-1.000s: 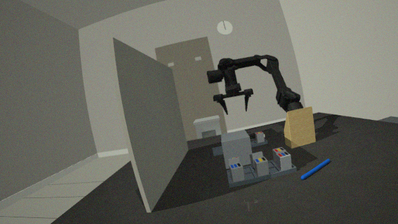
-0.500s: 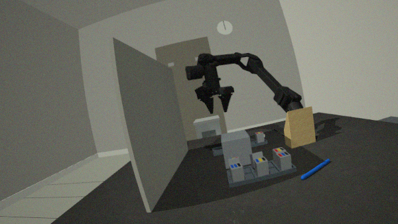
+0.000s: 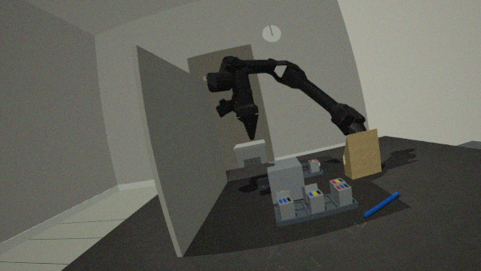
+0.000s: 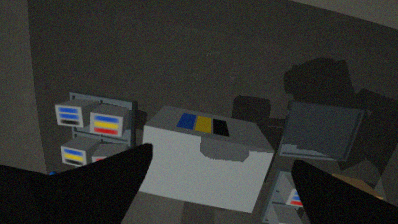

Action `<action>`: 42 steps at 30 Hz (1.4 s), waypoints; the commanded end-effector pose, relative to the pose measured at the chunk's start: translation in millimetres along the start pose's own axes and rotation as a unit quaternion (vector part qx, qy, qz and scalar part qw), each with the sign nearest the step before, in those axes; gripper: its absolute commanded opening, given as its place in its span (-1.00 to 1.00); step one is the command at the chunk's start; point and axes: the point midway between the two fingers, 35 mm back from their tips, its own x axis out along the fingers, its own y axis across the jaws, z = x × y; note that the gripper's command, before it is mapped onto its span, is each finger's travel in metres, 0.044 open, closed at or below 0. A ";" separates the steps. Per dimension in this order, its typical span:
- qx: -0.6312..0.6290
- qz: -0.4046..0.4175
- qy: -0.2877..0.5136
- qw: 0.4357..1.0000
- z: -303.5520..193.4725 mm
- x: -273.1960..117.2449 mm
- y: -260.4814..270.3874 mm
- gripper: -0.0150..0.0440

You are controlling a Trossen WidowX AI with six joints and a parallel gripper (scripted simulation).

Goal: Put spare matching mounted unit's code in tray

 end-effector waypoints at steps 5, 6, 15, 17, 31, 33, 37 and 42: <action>0.029 0.003 -0.002 1.000 3.2 -3.0 3.1 1.00; 0.029 0.003 -0.002 1.000 3.2 -3.0 3.1 1.00; 0.029 0.003 -0.002 1.000 3.2 -3.0 3.1 1.00; 0.029 0.003 -0.002 1.000 3.2 -3.0 3.1 1.00; -0.498 0.014 -0.008 0.867 -70.0 27.9 173.0 1.00; -0.581 0.013 -0.008 0.814 -89.6 37.3 196.8 1.00; -0.684 0.010 -0.005 0.730 -118.5 52.4 225.4 1.00; -0.686 0.010 -0.005 0.727 -119.2 52.8 226.0 1.00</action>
